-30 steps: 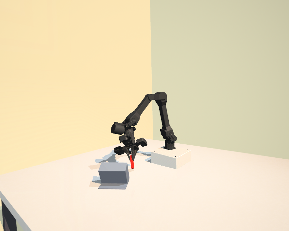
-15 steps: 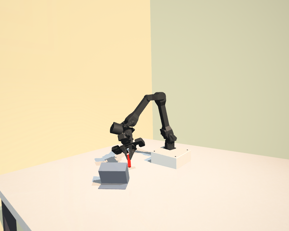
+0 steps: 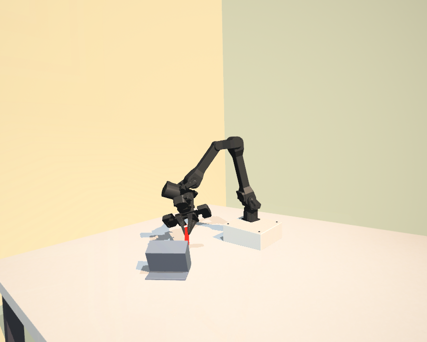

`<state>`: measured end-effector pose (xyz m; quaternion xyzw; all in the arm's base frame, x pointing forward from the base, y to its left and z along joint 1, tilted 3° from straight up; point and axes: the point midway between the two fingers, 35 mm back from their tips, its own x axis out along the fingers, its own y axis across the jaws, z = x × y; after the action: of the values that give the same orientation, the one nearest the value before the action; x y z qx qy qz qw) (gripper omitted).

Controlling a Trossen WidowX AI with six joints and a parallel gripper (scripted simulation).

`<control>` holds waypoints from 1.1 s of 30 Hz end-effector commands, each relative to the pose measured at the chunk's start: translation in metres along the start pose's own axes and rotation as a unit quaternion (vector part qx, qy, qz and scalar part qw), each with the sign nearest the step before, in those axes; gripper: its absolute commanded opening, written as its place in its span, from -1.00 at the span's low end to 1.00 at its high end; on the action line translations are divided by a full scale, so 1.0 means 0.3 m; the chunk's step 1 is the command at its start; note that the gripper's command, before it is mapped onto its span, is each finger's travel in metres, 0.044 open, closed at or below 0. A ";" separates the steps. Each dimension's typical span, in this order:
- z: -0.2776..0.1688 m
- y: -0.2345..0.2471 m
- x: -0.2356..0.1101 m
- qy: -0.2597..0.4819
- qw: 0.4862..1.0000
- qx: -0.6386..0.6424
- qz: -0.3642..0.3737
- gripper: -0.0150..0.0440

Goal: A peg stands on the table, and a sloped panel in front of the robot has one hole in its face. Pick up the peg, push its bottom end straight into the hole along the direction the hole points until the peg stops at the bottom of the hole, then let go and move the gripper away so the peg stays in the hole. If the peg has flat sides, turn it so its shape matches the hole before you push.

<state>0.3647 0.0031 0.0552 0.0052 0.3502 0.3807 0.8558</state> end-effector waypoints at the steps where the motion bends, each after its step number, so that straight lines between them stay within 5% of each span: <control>1: -0.005 -0.013 -0.014 -0.014 1.000 -0.011 -0.001 -0.49; 33: -0.043 -0.101 -0.123 -0.098 0.990 -0.097 -0.031 -0.49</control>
<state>0.3607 -0.0412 0.0586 -0.0454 0.2397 0.3841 0.8905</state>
